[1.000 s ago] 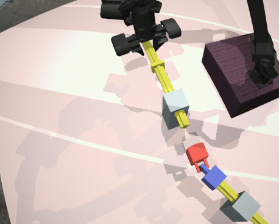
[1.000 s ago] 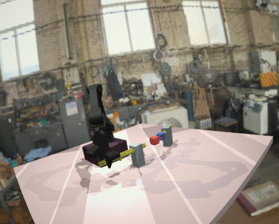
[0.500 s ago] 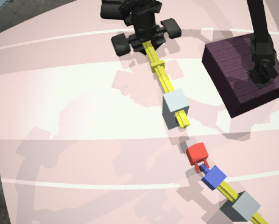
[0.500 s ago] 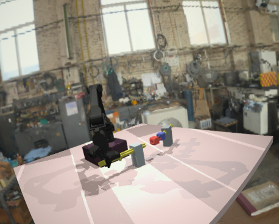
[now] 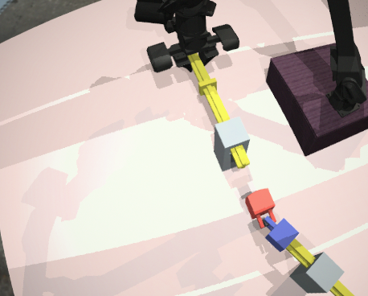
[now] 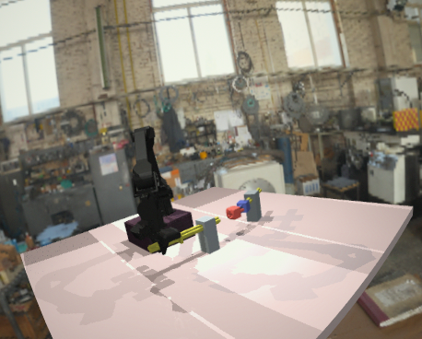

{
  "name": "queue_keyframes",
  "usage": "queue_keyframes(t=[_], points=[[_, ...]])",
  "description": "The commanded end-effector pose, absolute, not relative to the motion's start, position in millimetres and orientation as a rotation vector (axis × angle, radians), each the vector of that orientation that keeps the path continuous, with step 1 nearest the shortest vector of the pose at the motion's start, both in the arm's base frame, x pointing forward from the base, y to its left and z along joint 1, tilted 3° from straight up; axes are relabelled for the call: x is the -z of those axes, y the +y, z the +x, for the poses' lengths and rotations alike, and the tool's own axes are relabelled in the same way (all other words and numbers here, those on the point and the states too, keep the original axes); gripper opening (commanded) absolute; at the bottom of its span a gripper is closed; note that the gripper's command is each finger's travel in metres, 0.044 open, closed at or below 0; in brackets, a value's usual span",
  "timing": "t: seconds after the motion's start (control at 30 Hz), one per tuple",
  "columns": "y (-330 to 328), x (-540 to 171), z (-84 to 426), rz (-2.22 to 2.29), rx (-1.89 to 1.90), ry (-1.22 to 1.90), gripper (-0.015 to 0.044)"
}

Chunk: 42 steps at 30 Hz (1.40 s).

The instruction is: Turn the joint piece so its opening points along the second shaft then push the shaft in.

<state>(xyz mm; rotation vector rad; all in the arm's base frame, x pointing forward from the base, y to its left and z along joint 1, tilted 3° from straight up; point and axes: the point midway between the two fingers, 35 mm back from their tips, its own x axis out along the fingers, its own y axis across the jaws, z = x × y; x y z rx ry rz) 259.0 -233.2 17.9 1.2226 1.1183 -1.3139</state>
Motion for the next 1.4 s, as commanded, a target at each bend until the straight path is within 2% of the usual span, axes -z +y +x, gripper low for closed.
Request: queue_keyframes(t=[0.0,0.17,1.37], points=[[-232.9,-17.9,259.0,1.221,1.317,1.121,0.0047],[-232.9,-17.9,259.0,1.221,1.317,1.121,0.0000],[-189.0,-12.2,263.3,1.232,1.298,1.107,0.0000]])
